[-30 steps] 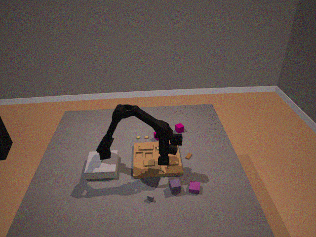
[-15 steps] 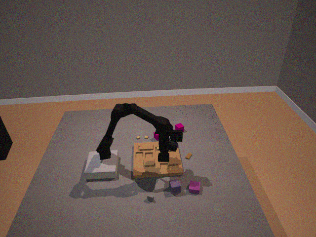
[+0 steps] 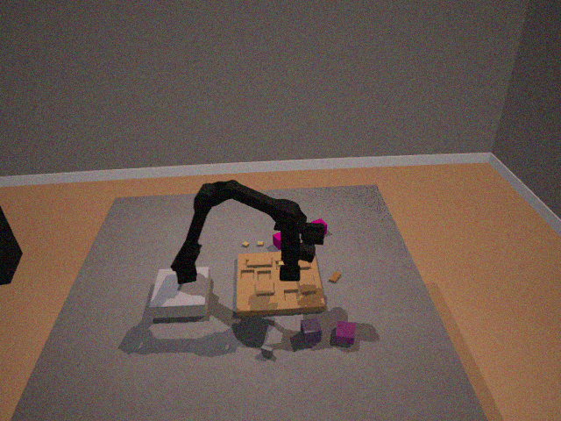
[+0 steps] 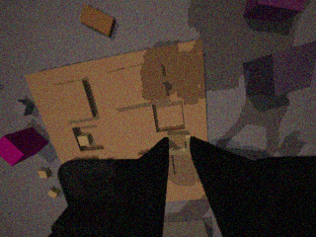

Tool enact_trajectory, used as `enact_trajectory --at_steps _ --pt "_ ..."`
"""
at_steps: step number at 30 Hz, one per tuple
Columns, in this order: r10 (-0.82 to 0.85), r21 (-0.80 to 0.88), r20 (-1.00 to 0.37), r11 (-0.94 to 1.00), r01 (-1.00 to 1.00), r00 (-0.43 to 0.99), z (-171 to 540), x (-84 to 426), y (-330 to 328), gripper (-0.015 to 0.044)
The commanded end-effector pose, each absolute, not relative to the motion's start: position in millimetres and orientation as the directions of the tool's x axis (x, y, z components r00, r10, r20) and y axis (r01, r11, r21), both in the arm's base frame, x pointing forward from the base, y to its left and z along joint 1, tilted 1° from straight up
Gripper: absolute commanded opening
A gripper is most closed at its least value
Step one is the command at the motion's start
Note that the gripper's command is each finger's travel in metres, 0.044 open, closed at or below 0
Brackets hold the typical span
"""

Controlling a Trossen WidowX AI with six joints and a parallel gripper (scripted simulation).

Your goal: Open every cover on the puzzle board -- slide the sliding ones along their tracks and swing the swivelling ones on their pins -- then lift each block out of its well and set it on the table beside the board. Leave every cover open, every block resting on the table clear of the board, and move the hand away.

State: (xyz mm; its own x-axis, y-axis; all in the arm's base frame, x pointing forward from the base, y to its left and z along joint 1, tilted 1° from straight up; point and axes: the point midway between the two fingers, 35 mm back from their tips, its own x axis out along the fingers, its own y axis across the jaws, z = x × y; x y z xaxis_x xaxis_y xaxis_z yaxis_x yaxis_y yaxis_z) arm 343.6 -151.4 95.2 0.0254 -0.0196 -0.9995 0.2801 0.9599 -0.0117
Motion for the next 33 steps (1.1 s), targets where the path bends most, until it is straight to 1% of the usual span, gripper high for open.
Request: enact_trajectory --at_steps 1,33 --pt "-0.021 -0.014 -1.000 0.959 0.283 0.020 95.5 336.5 -162.0 0.0080" --pt "-0.029 -0.024 -1.000 0.959 0.283 0.013 97.2 248.1 -251.0 0.0080"
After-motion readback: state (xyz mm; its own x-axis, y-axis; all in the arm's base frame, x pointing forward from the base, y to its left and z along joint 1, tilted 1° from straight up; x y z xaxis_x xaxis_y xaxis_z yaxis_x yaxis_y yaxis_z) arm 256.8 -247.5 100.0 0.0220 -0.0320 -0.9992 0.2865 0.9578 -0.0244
